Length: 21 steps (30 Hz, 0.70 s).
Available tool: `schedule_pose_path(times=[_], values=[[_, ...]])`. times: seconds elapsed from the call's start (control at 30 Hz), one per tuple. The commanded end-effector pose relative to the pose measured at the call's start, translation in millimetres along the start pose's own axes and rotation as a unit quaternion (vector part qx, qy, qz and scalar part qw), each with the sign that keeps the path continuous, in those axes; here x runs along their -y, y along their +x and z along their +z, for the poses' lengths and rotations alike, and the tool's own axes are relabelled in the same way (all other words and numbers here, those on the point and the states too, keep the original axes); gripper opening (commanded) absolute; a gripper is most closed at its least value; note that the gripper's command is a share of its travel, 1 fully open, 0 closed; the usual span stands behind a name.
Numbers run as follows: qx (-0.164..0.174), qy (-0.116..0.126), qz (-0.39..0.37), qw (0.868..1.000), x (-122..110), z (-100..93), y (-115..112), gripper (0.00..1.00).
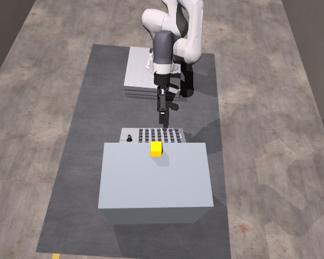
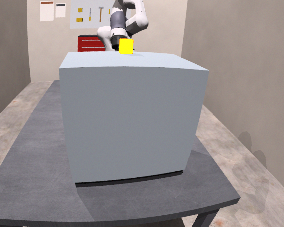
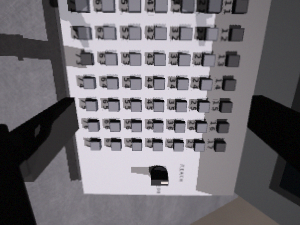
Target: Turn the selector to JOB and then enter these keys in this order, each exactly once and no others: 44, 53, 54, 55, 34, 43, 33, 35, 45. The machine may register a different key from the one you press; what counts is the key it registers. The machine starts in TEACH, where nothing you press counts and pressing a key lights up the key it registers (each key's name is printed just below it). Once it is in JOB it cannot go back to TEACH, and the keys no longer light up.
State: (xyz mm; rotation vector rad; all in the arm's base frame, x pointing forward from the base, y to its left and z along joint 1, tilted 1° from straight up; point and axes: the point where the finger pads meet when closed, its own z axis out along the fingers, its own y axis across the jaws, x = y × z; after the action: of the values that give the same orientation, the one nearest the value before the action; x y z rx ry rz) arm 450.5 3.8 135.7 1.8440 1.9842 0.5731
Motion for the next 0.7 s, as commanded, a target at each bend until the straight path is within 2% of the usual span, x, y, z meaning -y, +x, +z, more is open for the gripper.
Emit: schedule_pose_path(times=[0.0, 0.13, 0.17, 0.67], values=[[0.003, -0.002, 0.011, 1.000, -1.5, -0.3, -1.5, 1.00], [0.003, -0.002, 0.011, 1.000, -1.5, -0.3, -1.5, 1.00], [0.003, -0.002, 0.011, 1.000, -1.5, -0.3, -1.5, 0.10], [0.003, -0.002, 0.011, 1.000, -1.5, -0.3, -1.5, 0.10]])
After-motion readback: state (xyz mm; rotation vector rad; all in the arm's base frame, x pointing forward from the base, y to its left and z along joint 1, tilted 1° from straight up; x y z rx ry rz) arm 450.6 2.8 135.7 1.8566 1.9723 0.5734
